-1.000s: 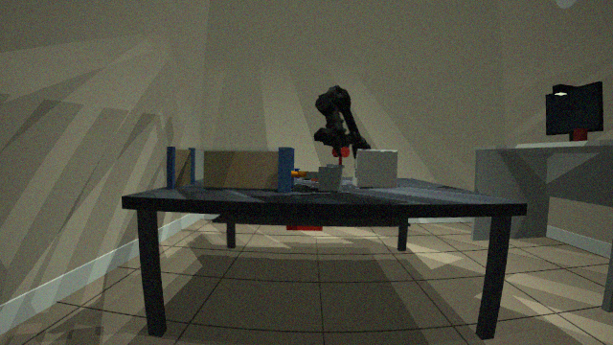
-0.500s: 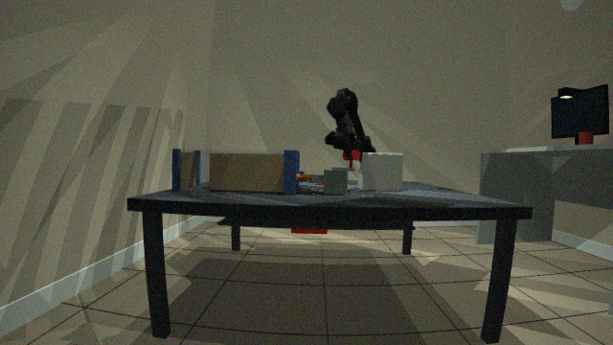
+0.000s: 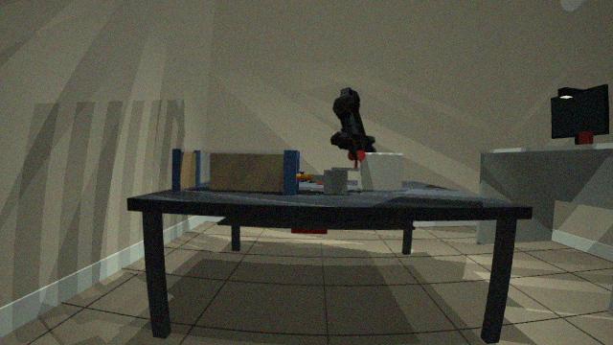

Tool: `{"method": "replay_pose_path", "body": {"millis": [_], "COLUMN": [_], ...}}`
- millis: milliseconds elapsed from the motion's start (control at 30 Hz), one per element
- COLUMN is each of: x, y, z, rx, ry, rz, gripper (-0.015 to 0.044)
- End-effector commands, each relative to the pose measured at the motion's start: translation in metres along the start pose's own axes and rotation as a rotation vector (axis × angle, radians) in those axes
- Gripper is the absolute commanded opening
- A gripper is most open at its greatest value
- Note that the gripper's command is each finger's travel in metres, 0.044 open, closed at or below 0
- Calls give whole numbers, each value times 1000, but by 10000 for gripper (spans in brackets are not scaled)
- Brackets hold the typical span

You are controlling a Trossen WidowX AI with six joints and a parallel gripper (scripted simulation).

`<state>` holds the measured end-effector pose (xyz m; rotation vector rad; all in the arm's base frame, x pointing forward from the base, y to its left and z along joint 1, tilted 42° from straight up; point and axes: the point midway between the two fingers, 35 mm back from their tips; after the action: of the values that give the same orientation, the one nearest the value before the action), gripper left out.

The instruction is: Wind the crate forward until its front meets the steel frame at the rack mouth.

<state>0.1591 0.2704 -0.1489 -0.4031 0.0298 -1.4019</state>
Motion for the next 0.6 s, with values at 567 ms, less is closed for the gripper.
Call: {"method": "replay_pose_path", "body": {"millis": [567], "x": [28], "y": [-37], "z": [8], "rx": [-26], "ry": [-25], "rz": [-4], "gripper": [0]}}
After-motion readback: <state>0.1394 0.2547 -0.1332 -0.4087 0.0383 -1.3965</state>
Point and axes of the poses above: the point midway between the two fingers, 35 mm back from their tips, its own z axis back along the fingers, its own y axis across the jaws, x = y × z, and after that the axes turned 11 degrees about -z, right-handed
